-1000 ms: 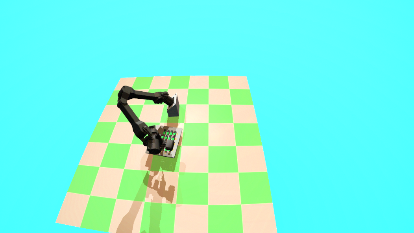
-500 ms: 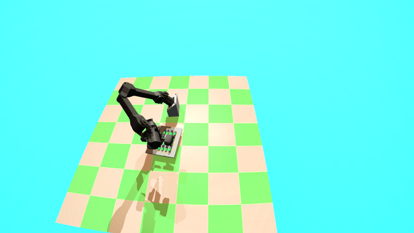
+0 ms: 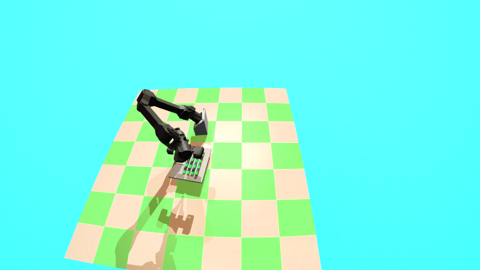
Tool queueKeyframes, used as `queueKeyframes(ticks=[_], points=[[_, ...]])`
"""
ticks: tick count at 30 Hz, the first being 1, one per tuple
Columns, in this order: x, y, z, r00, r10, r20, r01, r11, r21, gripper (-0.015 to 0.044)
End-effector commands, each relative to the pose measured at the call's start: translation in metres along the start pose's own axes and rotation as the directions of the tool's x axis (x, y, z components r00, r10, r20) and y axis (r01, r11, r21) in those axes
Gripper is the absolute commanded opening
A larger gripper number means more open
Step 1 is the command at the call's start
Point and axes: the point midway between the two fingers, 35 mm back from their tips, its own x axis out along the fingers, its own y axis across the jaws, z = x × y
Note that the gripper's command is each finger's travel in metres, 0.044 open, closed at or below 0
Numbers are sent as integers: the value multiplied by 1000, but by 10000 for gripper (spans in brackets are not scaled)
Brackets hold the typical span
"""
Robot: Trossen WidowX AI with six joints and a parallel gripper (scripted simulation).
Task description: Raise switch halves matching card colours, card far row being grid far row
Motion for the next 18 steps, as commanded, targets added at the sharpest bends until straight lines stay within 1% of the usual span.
queueKeyframes(ticks=[1,9,18], points=[[23,-3,-5,1000,-3,13,3,1000,2,0],[39,-4,-5,1000,-5,19,5,1000,2,0],[47,-4,-5,1000,-5,19,5,1000,2,0]])
